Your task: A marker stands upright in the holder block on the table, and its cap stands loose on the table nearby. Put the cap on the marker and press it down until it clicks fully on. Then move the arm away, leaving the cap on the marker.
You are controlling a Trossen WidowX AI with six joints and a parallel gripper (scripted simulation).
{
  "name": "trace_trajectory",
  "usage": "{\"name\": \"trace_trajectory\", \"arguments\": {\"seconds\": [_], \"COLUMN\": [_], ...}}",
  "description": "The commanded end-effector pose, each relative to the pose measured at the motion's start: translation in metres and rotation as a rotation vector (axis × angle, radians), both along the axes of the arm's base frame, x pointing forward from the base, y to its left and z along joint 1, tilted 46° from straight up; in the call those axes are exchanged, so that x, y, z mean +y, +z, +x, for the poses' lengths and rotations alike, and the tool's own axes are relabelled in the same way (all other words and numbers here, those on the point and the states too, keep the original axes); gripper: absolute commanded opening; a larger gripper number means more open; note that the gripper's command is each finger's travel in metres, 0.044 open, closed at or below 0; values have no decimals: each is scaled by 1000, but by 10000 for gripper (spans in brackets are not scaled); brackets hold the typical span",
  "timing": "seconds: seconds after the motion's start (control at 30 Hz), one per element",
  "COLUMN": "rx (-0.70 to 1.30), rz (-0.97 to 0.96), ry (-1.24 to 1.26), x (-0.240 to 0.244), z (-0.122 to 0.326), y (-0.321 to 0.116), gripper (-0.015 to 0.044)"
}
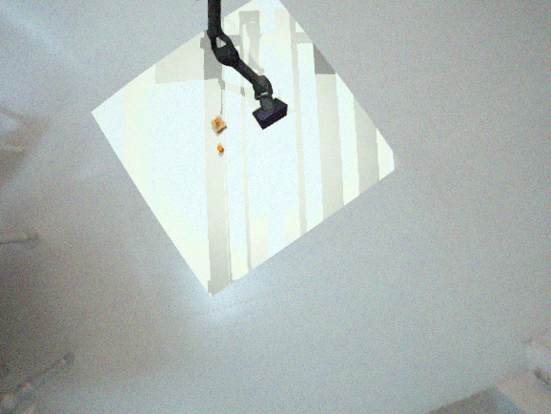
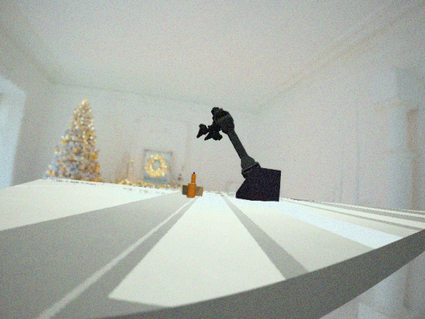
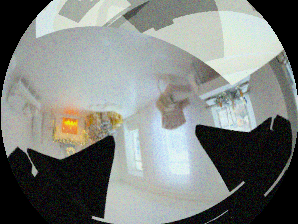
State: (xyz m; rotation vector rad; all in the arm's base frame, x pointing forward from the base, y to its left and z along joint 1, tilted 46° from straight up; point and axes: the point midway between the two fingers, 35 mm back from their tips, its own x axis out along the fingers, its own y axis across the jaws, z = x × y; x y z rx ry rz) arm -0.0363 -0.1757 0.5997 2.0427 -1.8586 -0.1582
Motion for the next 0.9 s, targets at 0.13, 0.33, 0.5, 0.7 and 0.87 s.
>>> {"name": "trace_trajectory", "arguments": {"seconds": [0.13,0.33,0.5,0.7,0.87], "rx": [-322,-864,-1323,-1745,-1885], "rz": [59,243,472,772,909], "ry": [111,261,296,224,150], "x": [-24,-76,-128,-179,-195], "z": [-9,-9,7,58,91], "y": [-9,-36,-74,-128,-155], "gripper": [269,241,241,241,241]}}
